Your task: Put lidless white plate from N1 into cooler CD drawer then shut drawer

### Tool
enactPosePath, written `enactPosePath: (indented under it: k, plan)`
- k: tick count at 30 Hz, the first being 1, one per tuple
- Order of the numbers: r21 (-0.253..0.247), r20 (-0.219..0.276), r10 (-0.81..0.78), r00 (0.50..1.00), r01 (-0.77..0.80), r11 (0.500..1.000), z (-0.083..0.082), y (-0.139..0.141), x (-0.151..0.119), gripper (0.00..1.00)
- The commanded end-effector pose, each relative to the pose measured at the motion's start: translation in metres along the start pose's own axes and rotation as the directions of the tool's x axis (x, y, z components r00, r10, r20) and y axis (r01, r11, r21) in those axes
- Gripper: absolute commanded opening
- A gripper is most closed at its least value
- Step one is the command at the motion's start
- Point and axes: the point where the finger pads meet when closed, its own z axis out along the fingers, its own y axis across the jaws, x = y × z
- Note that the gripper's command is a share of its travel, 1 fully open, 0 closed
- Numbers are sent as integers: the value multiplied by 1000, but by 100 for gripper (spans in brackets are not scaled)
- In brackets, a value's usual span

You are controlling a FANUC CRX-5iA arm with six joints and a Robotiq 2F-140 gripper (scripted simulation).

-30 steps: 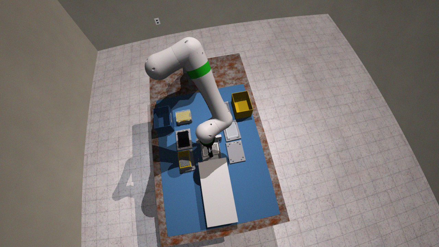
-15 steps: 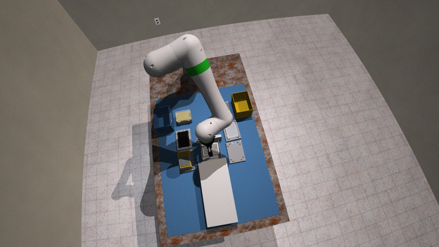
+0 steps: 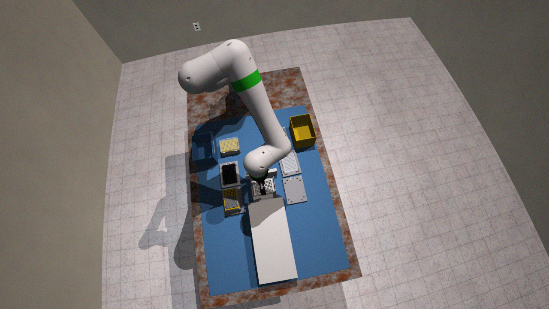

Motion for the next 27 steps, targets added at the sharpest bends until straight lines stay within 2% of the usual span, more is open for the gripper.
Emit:
enactPosePath:
  k: [1, 27]
  plan:
    - [0, 0, 0, 1000, 0, 1000, -3, 0, 0, 66]
    - [0, 0, 0, 1000, 0, 1000, -33, 0, 0, 66]
